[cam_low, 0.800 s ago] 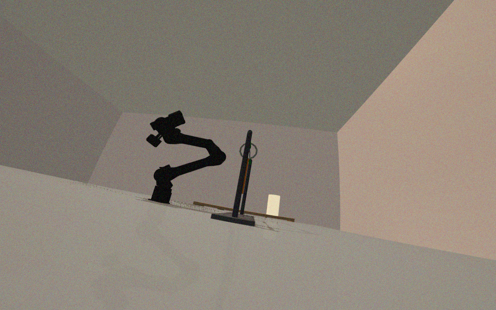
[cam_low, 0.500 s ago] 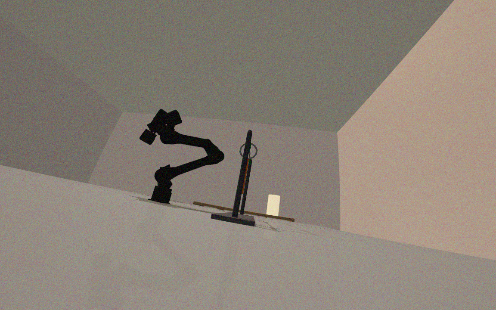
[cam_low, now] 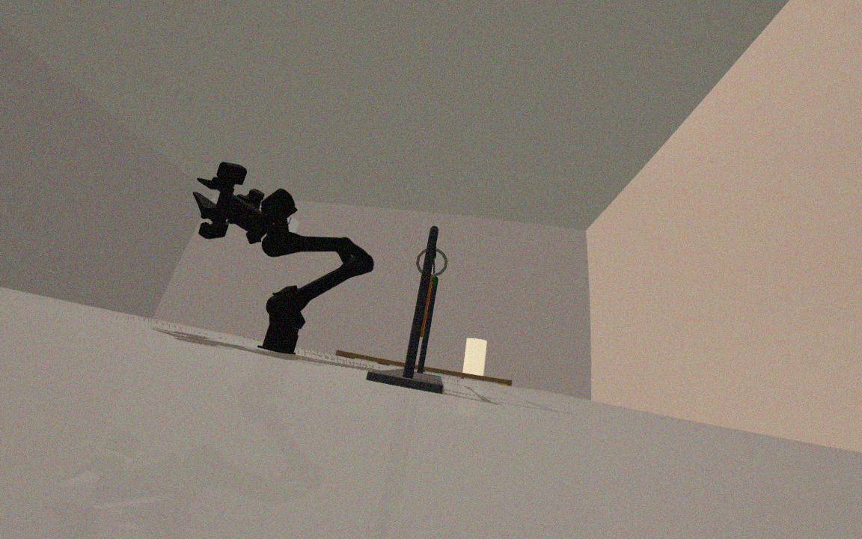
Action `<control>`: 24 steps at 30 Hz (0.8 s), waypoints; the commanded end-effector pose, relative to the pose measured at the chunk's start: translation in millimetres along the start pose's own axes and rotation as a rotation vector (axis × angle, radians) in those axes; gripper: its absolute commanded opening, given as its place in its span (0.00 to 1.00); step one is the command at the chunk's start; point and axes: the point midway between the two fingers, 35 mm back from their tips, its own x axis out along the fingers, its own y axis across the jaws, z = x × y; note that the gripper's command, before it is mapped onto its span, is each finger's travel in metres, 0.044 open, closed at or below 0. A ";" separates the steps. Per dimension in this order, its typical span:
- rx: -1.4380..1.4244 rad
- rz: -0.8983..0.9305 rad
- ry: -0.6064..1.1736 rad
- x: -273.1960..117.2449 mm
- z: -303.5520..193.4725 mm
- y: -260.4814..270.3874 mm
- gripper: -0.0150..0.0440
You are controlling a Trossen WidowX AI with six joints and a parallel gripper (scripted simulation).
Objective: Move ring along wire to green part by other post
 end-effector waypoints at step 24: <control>-0.413 1.558 1.249 -339.5 -206.1 47.9 0.53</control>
